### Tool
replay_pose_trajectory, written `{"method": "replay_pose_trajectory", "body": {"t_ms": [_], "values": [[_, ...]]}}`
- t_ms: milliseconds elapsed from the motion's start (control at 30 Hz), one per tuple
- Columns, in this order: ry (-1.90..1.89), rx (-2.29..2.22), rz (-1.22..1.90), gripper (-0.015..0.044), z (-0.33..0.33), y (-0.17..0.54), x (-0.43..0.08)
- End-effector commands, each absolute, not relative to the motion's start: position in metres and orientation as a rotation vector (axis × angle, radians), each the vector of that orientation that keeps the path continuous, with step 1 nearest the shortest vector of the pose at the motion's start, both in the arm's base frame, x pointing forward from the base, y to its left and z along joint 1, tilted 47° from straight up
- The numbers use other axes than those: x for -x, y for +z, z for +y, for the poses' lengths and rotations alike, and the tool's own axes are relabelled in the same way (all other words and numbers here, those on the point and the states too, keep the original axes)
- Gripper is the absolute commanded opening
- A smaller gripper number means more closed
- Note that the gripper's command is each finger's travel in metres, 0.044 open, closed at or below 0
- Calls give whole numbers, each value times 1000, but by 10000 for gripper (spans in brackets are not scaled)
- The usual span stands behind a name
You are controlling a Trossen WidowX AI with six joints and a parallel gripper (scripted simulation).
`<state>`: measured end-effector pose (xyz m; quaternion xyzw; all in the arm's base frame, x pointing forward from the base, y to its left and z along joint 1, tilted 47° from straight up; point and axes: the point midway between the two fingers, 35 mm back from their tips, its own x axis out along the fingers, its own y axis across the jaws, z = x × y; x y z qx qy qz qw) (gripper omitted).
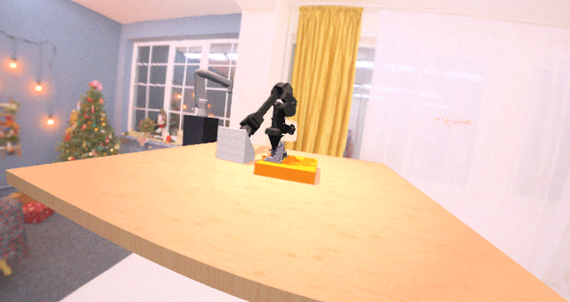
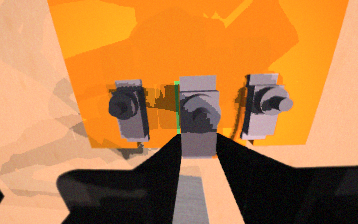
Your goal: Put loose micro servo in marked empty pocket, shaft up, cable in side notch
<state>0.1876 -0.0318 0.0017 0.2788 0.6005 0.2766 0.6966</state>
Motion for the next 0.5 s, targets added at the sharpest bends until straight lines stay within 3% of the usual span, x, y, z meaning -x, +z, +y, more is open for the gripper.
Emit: {"method": "replay_pose_trajectory", "body": {"t_ms": [0,467], "values": [[615,-623,1337,0,-29,-1,-188],[616,-623,1337,0,-19,-10,-190]]}}
